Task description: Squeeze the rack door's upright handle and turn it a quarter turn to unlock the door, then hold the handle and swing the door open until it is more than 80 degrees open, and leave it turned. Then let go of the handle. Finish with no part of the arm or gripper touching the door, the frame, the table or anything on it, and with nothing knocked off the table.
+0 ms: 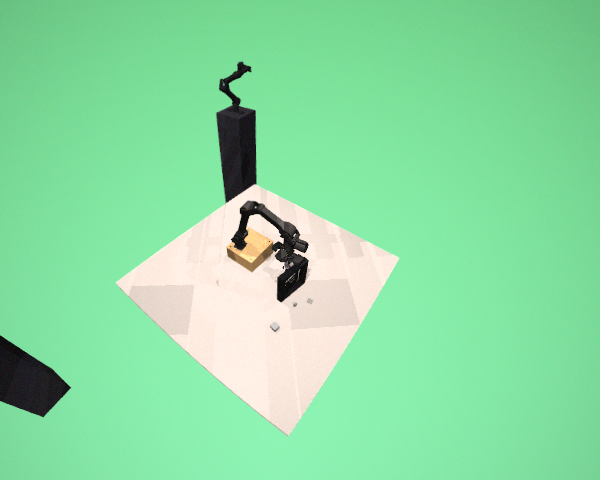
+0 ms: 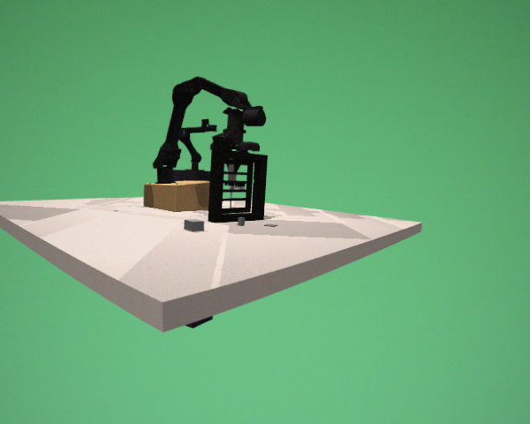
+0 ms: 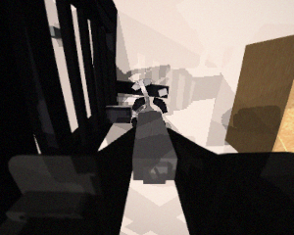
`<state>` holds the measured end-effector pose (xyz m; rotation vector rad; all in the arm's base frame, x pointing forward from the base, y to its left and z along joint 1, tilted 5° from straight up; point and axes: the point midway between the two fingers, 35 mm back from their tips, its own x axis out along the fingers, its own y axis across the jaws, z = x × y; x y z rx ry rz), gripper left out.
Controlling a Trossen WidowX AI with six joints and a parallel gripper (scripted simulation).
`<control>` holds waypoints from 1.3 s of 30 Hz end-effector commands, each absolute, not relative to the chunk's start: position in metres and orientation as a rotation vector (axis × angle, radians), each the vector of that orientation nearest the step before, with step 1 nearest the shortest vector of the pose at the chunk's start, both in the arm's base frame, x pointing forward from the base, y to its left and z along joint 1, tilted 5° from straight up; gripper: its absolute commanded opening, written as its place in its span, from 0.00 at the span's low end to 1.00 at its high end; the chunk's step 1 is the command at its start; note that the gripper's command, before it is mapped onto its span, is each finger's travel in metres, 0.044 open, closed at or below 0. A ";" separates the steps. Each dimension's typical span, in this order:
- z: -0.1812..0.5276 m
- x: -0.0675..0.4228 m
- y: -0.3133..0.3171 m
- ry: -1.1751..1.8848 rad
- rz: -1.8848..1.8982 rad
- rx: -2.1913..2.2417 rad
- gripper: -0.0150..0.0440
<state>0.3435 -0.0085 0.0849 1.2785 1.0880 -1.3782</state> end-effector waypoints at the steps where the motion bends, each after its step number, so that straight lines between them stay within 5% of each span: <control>1: 0.085 0.339 -0.010 1.139 -1.304 1.202 0.29; 39: 0.088 0.276 -0.047 1.422 -0.817 0.699 0.29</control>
